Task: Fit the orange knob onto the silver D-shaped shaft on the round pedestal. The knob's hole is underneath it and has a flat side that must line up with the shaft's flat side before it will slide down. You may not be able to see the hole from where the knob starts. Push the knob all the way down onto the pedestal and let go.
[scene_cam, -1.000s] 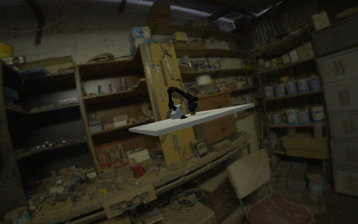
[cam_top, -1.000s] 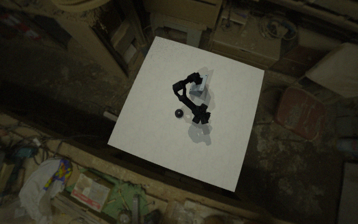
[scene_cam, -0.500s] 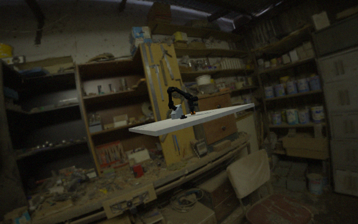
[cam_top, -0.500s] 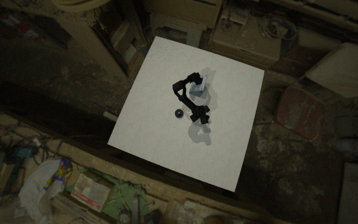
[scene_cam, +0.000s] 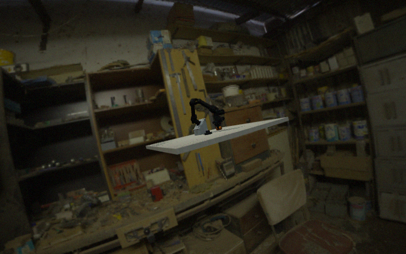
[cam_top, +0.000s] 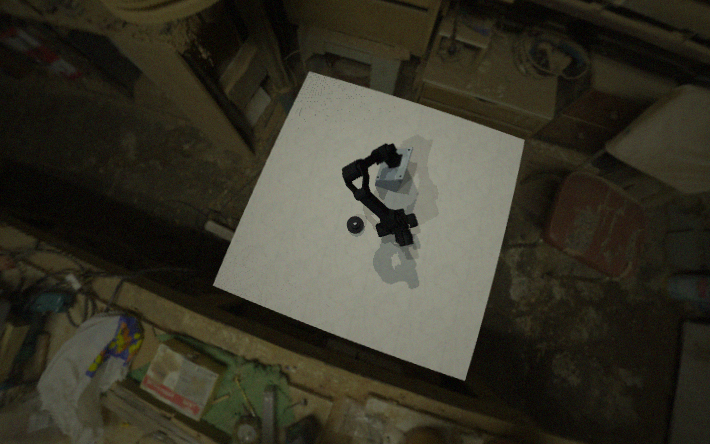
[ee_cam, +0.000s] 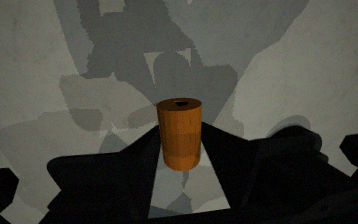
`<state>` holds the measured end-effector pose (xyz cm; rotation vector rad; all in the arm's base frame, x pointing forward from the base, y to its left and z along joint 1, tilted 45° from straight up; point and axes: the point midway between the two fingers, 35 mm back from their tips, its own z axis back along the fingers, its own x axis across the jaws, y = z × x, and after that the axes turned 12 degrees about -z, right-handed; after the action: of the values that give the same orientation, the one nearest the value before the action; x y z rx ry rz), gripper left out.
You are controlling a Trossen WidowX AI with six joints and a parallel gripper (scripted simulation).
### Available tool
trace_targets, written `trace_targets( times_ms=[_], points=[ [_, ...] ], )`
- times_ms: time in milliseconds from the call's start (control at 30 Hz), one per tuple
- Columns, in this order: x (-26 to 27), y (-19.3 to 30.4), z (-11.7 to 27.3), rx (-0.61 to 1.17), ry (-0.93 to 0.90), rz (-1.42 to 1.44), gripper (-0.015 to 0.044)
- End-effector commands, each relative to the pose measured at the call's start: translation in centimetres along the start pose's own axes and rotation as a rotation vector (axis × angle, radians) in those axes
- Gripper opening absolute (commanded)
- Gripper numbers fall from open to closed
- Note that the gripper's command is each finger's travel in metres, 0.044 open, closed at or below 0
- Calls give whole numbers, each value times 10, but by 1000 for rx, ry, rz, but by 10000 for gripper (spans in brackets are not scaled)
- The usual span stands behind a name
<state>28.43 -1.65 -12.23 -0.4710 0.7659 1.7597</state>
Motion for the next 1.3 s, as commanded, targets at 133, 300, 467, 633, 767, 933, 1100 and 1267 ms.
trace_targets(
  times_ms=[133,300,467,633,767,933,1100,1267],
  points=[
    [0,0,1,0,-4,-231,180],
    [0,0,1,0,-4,-231,180],
    [0,0,1,1,-4,-353,180],
    [0,0,1,1,-4,-527,180],
    [0,0,1,1,-4,-667,180],
    [0,0,1,1,-4,-754,180],
    [0,0,1,2,-4,-777,180],
    [0,0,1,2,-4,-946,180]
  ],
)
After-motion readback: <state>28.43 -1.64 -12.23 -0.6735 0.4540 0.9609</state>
